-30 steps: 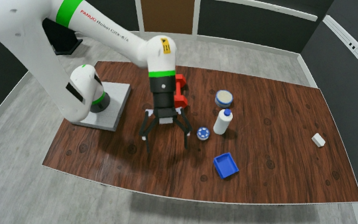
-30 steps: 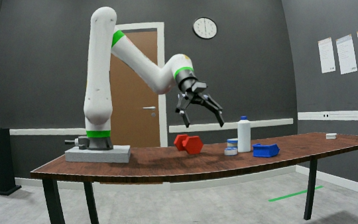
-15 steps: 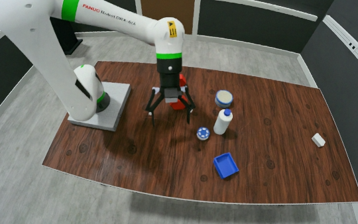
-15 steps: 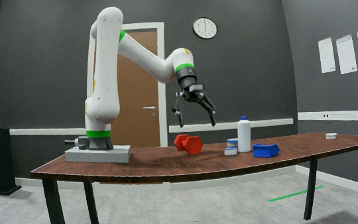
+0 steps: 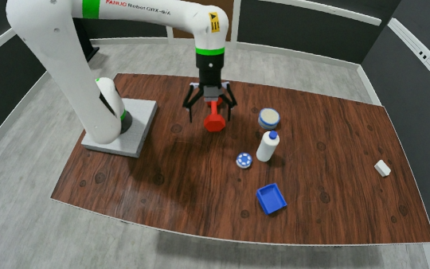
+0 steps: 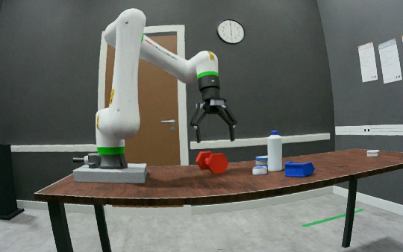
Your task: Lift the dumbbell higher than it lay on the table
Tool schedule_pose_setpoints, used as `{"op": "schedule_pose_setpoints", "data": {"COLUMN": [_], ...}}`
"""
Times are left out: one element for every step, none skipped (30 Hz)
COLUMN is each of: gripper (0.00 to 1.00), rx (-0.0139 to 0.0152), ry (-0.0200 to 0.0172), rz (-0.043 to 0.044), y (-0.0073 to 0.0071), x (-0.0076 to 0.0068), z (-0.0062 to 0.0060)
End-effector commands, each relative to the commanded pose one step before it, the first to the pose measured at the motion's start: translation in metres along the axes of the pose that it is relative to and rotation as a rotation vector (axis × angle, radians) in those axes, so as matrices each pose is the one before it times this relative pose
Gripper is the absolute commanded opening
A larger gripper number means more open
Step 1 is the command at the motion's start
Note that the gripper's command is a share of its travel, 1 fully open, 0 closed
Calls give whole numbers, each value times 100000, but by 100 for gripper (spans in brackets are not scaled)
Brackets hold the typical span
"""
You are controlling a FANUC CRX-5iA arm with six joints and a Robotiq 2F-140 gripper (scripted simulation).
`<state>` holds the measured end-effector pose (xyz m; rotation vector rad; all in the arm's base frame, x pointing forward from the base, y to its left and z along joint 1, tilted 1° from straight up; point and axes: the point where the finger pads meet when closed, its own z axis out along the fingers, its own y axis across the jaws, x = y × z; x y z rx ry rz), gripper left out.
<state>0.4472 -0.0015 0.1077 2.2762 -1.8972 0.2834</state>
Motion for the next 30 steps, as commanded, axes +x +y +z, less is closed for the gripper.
{"op": "schedule_pose_setpoints", "data": {"gripper": [100,100,100,100,100,100,100,100,100,100,100,100,100,100,100,100,100,100,100,100,100,100,100,100,100,100,100,100,100,100], "rx": [183,53,57,54,56,41,53,72,59,46,32,10,2,0,0,0,0,0,4,23,47,65,13,11,13,0,0,0,0,0], "ry": [-7920,-1272,-1646,-1749,-1732,-1701,-1705,-1721,-1707,-1685,-1552,-678,-152,-12,0,0,0,0,0,1,2,2,1,0,0,0,0,0,0,0], "rz": [1563,218,271,282,279,265,271,287,280,272,246,106,24,2,0,0,0,0,2,10,19,23,5,4,4,0,0,0,0,0], "y": [-830,-122,-151,-155,-152,-141,-144,-151,-142,-133,-116,-48,-11,-1,0,0,0,0,-9,-45,-63,-24,-18,-7,-1,-17,-2,12,27,22], "x": [-4006,-648,-844,-901,-893,-883,-883,-885,-883,-876,-811,-355,-80,-6,0,0,0,0,-1,-6,1,30,0,4,7,-8,-1,6,12,10], "z": [-924,-78,-97,-93,-75,-68,-44,-16,-10,-4,2,4,1,0,0,0,0,0,117,657,1346,1869,730,636,814,853,831,819,819,472]}}
